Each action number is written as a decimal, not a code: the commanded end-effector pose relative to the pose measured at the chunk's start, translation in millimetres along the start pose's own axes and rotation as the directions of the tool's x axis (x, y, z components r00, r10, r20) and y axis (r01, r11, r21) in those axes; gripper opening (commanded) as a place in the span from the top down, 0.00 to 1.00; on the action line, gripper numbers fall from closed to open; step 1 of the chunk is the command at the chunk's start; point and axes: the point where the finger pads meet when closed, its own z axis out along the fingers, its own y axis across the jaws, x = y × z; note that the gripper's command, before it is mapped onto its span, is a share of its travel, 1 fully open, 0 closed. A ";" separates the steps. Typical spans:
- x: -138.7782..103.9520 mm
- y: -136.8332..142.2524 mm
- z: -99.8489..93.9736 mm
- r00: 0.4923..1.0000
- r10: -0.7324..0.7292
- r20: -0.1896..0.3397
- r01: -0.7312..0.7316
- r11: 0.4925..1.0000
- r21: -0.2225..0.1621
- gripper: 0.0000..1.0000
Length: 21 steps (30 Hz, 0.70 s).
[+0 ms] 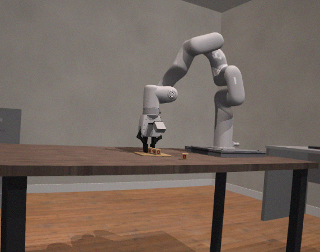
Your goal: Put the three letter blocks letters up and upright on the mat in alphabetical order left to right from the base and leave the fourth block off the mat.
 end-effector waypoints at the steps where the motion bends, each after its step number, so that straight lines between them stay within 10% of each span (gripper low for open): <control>1: -0.1 1.3 -1.0 1.000 0.000 0.000 0.000 1.000 -0.003 0.79; 21: 0.9 1.3 -28.6 1.000 0.000 0.000 0.000 1.000 -0.003 0.79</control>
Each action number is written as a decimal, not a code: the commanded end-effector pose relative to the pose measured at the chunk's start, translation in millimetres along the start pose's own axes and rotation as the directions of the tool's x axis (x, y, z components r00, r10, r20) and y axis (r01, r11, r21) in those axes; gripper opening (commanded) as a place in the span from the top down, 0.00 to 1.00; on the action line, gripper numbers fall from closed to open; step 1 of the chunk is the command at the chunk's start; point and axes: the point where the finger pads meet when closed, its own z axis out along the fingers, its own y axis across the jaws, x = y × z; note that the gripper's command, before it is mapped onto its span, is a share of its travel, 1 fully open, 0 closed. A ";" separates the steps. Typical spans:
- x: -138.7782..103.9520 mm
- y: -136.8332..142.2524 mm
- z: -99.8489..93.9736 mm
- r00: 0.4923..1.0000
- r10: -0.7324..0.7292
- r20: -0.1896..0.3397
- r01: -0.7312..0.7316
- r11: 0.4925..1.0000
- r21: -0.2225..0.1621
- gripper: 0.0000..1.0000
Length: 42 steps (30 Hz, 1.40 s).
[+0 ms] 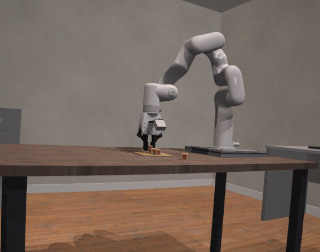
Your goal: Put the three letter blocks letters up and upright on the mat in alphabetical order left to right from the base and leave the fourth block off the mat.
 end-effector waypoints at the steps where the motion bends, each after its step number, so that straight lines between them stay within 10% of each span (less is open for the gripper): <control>1: 0.5 1.8 -27.1 1.000 0.000 0.000 0.000 1.000 -0.005 0.79; 11: 1.6 1.7 -88.0 1.000 0.000 0.000 0.000 1.000 -0.005 0.79; 42: -1.3 3.6 -92.4 1.000 -0.016 0.000 0.016 1.000 -0.005 0.79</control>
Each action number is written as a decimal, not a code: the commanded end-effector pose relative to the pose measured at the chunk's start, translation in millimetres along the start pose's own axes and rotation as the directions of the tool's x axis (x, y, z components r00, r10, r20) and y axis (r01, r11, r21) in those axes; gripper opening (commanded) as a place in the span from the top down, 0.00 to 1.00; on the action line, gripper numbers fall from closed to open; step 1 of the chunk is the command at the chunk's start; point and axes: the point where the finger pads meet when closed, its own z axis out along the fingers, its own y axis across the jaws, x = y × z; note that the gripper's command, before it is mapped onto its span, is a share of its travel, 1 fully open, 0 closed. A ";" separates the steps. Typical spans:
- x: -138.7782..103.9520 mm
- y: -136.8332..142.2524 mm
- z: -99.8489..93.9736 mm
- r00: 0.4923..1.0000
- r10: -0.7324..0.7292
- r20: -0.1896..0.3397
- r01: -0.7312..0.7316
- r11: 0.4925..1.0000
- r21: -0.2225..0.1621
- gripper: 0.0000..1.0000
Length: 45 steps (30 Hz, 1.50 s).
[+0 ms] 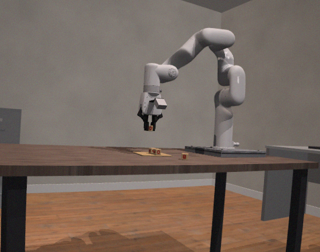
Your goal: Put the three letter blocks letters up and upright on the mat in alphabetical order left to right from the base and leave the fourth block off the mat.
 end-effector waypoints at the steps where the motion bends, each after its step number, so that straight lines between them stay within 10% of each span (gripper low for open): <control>1: -0.2 1.3 -1.3 1.000 0.000 0.000 0.000 1.000 -0.004 0.79; 45: -2.6 1.4 94.2 1.000 0.000 0.000 0.000 1.000 -0.004 0.79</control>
